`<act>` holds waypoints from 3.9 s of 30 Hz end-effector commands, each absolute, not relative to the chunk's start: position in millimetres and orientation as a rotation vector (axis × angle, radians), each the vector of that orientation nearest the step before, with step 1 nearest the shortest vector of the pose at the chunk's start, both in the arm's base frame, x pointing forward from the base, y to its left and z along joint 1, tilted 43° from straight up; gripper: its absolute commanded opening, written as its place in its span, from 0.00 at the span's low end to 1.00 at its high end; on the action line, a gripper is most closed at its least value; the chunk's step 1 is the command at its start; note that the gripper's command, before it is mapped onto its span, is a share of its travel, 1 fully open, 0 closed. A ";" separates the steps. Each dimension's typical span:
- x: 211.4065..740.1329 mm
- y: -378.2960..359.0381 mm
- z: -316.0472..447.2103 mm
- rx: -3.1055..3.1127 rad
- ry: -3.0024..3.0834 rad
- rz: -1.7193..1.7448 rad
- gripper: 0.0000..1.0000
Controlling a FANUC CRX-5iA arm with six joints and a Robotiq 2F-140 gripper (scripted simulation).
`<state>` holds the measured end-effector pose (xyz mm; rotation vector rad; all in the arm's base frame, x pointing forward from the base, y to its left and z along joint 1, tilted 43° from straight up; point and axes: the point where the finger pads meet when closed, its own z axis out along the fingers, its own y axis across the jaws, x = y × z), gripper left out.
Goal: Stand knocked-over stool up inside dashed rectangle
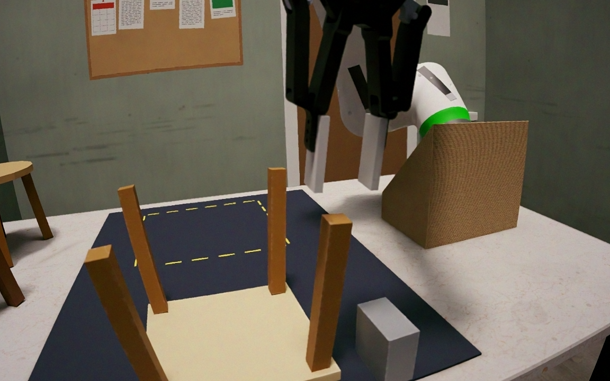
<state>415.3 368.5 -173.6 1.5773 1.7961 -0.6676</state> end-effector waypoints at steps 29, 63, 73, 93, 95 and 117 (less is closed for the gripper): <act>417.0 361.8 -180.3 1.577 1.797 -0.665 0.38; 428.3 302.1 -233.9 1.577 1.797 -0.665 0.38; 428.3 301.8 -234.1 1.577 1.797 -0.665 0.10; 428.3 301.8 -234.1 1.577 1.797 -0.665 0.10; 428.3 301.8 -234.1 1.577 1.797 -0.665 0.10; 428.5 301.8 -233.6 1.589 1.809 -0.652 0.10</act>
